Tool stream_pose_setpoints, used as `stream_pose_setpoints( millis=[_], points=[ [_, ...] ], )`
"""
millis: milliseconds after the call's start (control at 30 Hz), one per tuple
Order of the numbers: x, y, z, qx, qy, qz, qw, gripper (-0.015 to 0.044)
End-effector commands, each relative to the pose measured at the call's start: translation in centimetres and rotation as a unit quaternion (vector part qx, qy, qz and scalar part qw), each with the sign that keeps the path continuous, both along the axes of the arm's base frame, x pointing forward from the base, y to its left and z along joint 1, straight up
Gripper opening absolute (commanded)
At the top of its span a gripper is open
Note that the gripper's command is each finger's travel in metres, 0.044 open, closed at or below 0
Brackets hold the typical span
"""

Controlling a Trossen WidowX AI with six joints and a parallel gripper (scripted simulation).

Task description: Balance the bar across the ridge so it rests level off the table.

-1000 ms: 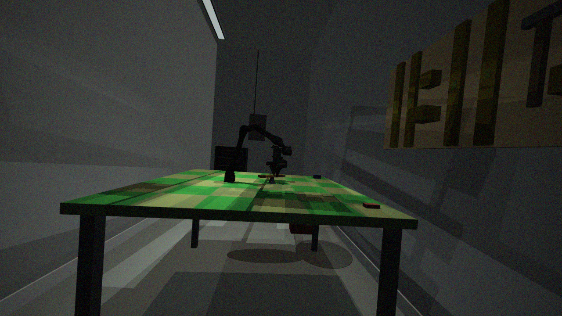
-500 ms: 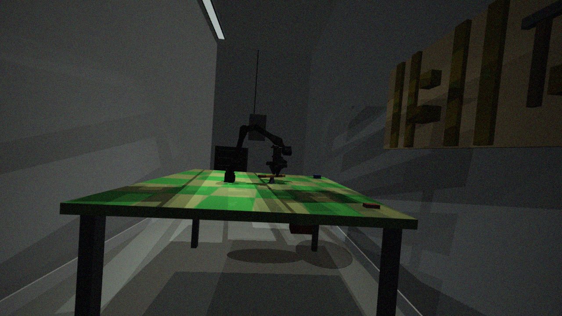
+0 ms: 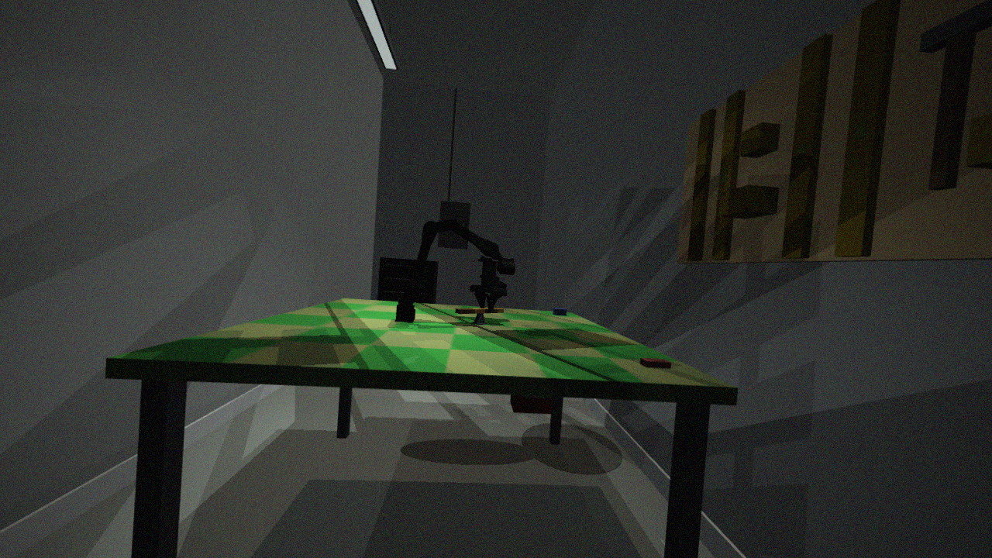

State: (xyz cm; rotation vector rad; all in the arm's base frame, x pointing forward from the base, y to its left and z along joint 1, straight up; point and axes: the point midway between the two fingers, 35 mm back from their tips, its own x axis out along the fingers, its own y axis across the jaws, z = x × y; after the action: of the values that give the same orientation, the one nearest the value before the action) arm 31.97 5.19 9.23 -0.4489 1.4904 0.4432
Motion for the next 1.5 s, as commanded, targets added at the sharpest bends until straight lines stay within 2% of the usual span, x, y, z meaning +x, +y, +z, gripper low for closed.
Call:
stream_pose_setpoints(
  millis=[0,133,267,533,1467],
  points=[
    [0.0,0.0,0.0,0.000,0.000,0.000,1.000,0.0342],
    [0.0,0.0,0.0,0.000,0.000,0.000,1.000,0.0440],
    [0.1,0.0,0.8,0.000,0.000,0.000,1.000,0.0440],
    [-0.3,0.0,9.8,0.000,0.000,0.000,1.000,0.0440],
    [-0.3,-0.1,10.0,0.000,0.000,0.000,1.000,0.0440]
  ],
)
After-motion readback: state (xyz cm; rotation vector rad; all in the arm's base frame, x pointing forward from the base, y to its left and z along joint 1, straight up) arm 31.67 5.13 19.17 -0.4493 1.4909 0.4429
